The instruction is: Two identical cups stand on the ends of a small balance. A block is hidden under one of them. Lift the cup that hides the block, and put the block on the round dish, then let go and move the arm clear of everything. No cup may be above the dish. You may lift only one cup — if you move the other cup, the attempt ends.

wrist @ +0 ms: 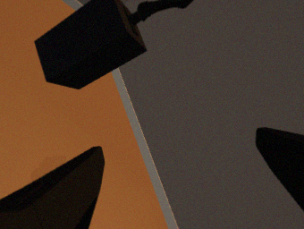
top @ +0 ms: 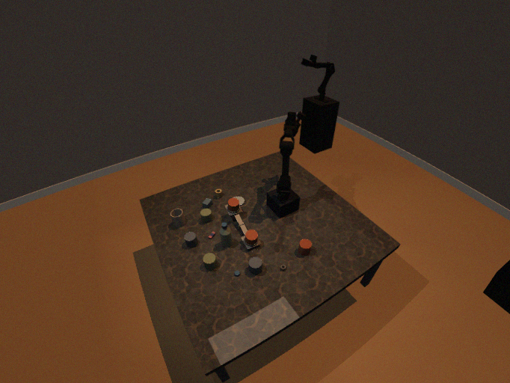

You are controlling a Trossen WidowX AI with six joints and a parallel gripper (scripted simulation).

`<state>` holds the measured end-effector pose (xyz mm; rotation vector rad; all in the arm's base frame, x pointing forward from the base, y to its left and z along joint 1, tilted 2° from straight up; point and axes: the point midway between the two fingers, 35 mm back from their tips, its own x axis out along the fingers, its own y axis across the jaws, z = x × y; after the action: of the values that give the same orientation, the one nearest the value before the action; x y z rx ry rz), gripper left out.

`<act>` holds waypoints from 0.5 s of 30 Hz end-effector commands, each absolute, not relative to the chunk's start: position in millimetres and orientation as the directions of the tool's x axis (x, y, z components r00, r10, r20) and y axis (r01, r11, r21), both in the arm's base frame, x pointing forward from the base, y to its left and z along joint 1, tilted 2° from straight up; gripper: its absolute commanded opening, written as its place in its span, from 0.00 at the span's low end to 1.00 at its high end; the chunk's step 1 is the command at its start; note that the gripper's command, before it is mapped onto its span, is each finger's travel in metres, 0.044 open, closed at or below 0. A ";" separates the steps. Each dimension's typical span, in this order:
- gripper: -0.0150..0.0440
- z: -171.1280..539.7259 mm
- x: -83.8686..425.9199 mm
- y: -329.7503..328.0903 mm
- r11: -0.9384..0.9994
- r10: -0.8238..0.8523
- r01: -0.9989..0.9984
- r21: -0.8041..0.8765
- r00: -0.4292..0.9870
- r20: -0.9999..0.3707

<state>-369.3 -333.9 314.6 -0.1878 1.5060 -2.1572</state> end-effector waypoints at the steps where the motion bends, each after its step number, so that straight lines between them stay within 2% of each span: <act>1: 0.98 314.7 -368.3 -334.5 -0.264 -0.473 0.320 -0.910 -0.865 -0.167; 5: 1.00 315.8 -342.2 -348.7 -0.270 -0.522 0.356 -0.894 -0.835 -0.175; 15: 1.00 313.8 -205.4 -396.2 -0.214 -0.744 0.548 -0.809 -0.628 -0.229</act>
<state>-246.5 -387.0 319.2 -0.2638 1.2448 -2.0079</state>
